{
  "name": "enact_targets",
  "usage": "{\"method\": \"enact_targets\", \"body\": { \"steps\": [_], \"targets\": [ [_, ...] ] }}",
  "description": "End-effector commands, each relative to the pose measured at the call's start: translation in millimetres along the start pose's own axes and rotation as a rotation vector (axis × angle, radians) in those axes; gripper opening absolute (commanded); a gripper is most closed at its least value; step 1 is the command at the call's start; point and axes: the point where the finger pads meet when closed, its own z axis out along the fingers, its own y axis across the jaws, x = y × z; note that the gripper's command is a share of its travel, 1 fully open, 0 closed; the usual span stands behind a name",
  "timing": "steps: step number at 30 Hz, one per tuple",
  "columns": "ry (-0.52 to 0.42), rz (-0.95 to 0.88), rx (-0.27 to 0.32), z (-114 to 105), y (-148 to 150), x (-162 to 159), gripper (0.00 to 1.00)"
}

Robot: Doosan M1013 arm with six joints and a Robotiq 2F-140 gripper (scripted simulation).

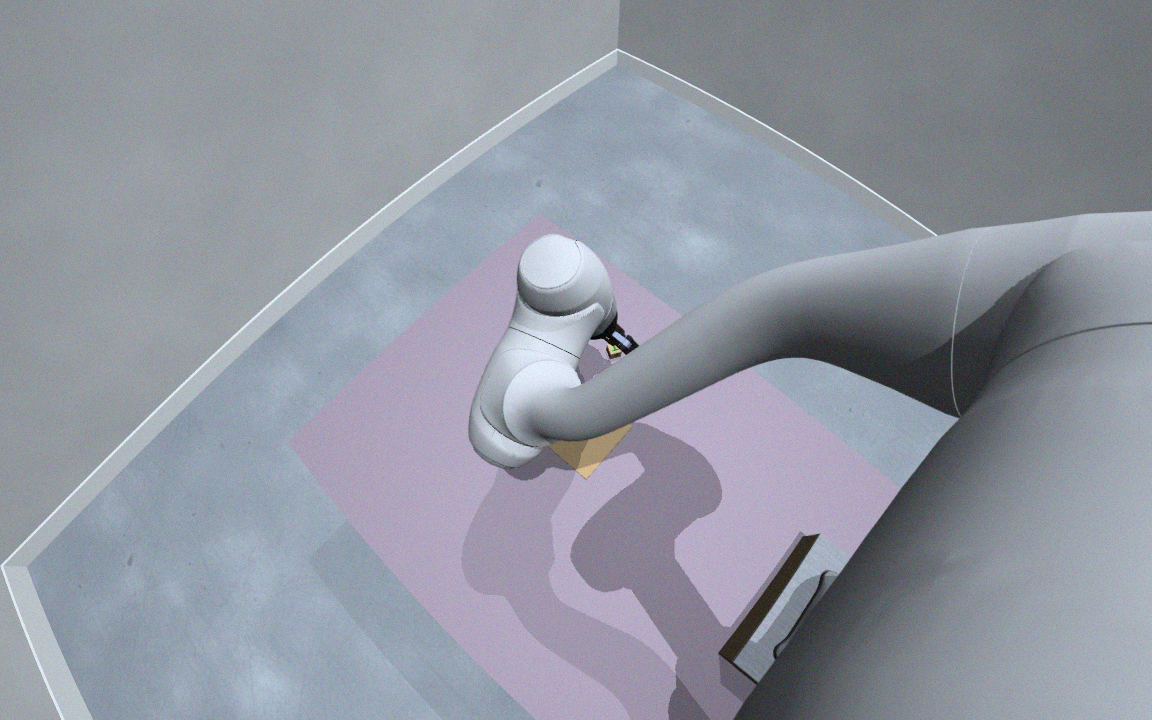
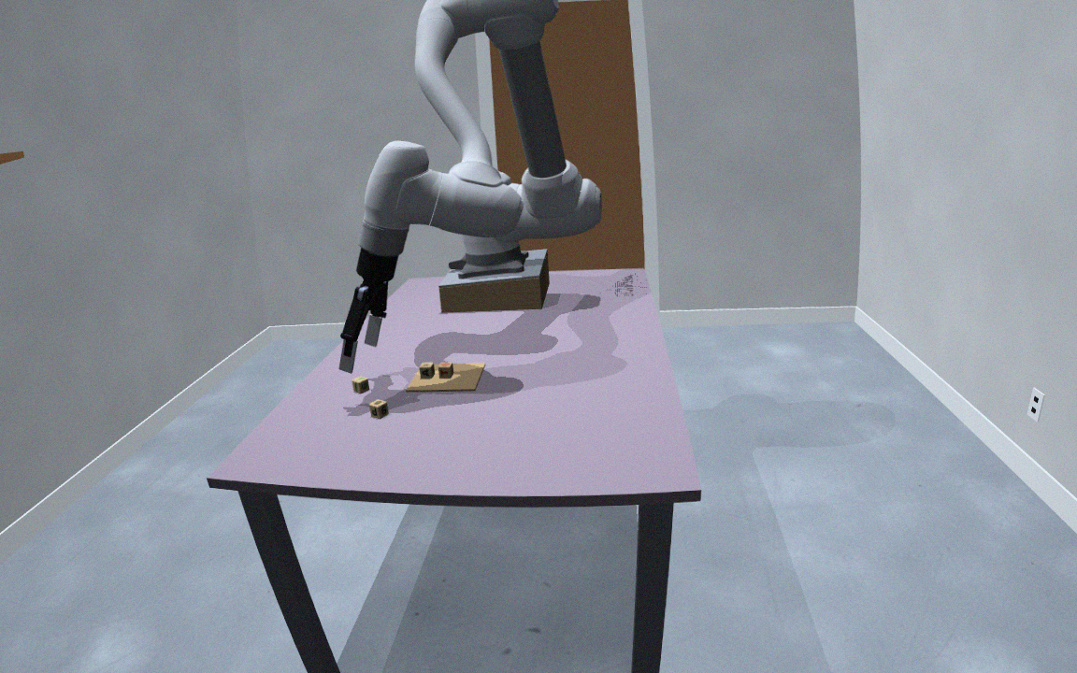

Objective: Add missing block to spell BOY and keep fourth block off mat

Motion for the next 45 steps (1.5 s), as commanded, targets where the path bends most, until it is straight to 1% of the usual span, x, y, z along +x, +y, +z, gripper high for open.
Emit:
{"method": "enact_targets", "body": {
  "steps": [1, 3, 4, 8, 14, 16, 30, 37, 45],
  "targets": [
    [-0.069, 0.118, -0.021, -17.0, -24.7, -7.1, 1.00],
    [-0.069, 0.118, -0.021, -17.0, -24.7, -7.1, 1.00],
    [-0.117, 0.187, -0.034, -29.0, -40.8, -13.0, 1.00],
    [-0.193, 0.280, -0.051, -49.0, -65.5, -23.1, 1.00],
    [-0.333, 0.413, -0.075, -88.8, -109.0, -41.9, 1.00],
    [-0.341, 0.420, -0.076, -91.4, -111.5, -43.0, 1.00],
    [-0.341, 0.418, -0.076, -91.3, -111.5, -43.0, 1.00],
    [-0.343, 0.370, -0.068, -90.8, -111.5, -43.2, 1.00],
    [-0.346, 0.105, -0.021, -87.9, -111.7, -44.1, 1.00]
  ]
}}
